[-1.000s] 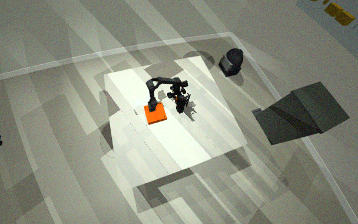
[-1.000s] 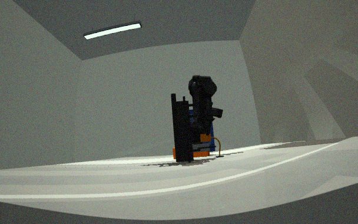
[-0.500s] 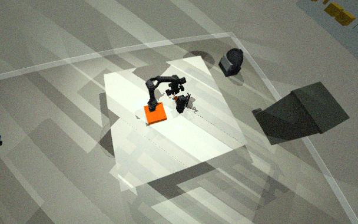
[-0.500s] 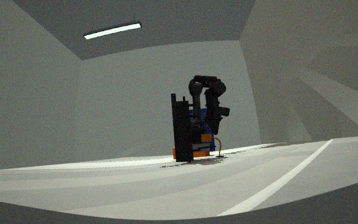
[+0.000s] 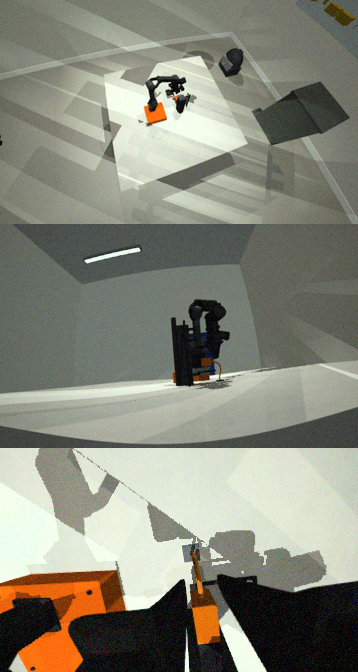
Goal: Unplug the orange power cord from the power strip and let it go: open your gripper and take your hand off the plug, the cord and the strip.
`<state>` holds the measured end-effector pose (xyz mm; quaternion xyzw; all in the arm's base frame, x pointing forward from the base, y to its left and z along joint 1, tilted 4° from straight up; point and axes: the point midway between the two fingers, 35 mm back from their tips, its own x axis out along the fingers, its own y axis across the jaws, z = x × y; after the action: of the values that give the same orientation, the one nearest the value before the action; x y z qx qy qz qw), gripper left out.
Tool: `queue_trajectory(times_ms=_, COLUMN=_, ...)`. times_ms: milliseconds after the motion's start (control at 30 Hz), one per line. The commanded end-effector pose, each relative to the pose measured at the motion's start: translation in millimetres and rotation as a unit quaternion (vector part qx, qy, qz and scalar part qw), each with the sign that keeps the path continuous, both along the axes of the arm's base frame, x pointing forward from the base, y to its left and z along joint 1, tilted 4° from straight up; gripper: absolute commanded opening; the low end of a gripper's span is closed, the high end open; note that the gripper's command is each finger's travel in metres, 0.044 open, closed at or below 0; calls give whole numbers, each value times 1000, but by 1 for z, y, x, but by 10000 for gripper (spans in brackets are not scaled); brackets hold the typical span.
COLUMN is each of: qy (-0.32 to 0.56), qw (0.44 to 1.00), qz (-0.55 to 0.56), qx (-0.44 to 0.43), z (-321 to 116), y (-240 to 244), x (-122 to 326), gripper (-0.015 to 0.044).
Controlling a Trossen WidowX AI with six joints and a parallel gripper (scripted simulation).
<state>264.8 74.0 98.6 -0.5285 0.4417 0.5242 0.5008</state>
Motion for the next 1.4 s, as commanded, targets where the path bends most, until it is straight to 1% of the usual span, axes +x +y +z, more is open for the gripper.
queue_trajectory(times_ms=0, qy=0, qw=1000, qz=3, qx=-2, z=2, y=-1, x=0, gripper=160)
queue_trajectory(times_ms=100, qy=-1, qw=1000, qz=6, qx=0, z=10, y=-1, x=-1, gripper=160)
queue_trajectory(times_ms=333, qy=-1, qw=1000, qz=6, qx=0, z=10, y=-2, x=0, gripper=160)
queue_trajectory(times_ms=1167, qy=-1, qw=1000, qz=6, qx=-2, z=8, y=-42, x=5, gripper=160)
queue_trajectory(times_ms=1367, qy=-1, qw=1000, qz=6, qx=-2, z=5, y=-43, x=5, gripper=160)
